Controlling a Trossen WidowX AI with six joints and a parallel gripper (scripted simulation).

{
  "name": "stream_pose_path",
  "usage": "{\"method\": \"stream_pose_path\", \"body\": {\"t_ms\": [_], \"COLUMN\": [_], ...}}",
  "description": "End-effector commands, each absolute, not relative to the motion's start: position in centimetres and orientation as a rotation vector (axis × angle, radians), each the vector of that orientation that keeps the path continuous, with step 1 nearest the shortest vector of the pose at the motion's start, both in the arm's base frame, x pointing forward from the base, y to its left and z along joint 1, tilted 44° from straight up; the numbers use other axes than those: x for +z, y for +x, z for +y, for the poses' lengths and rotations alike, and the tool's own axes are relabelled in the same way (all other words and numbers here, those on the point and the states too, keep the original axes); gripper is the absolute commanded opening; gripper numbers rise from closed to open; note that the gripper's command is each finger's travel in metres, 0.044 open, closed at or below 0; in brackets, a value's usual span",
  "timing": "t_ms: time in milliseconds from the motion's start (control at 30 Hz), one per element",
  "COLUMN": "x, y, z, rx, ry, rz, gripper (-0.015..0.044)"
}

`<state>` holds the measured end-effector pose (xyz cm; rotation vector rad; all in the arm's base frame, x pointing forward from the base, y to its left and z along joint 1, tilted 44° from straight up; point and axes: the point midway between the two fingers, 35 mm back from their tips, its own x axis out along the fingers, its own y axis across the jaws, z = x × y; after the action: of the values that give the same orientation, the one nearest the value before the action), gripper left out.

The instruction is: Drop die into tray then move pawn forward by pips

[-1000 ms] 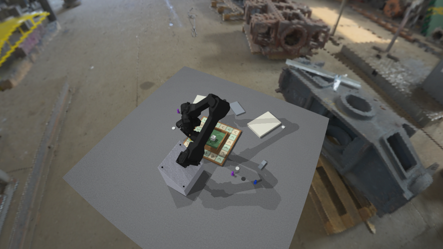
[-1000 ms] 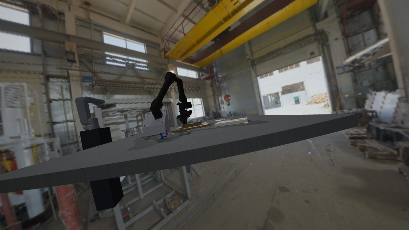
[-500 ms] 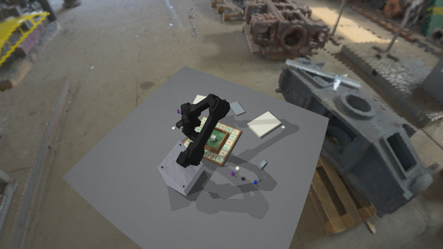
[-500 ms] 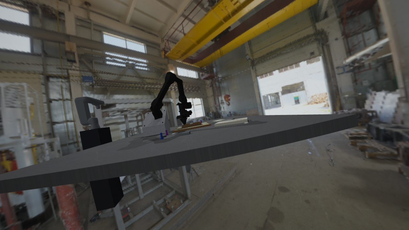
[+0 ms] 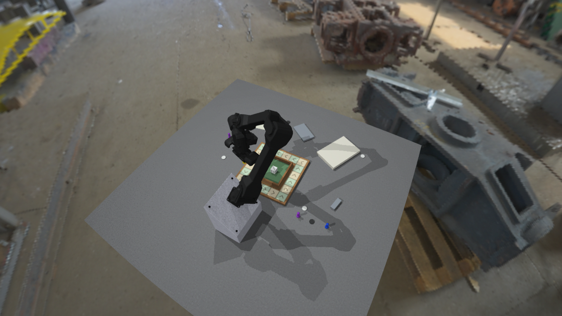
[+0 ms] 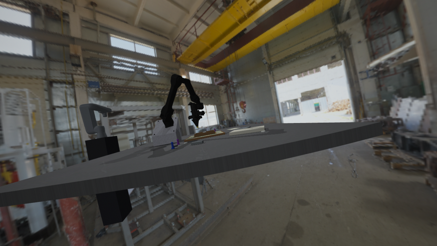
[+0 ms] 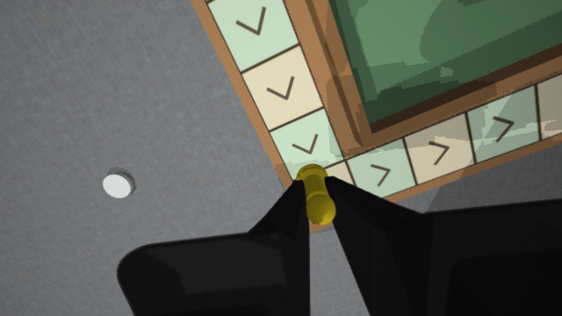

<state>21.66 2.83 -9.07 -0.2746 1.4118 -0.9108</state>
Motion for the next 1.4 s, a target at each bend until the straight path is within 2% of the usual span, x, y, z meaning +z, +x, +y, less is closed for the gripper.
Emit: {"method": "stream_pose_path", "body": {"t_ms": [0,333,1367], "x": [-6.6,-4.4,-3.9], "y": [22.0,21.7,15.5], "z": [5.1,6.4,-4.3], "rx": [-0.913,-0.916,-0.923], "ry": [-0.263,-0.265,-0.274], "rz": [1.41,1.41,1.41], "gripper": [0.0,0.0,0.0]}}
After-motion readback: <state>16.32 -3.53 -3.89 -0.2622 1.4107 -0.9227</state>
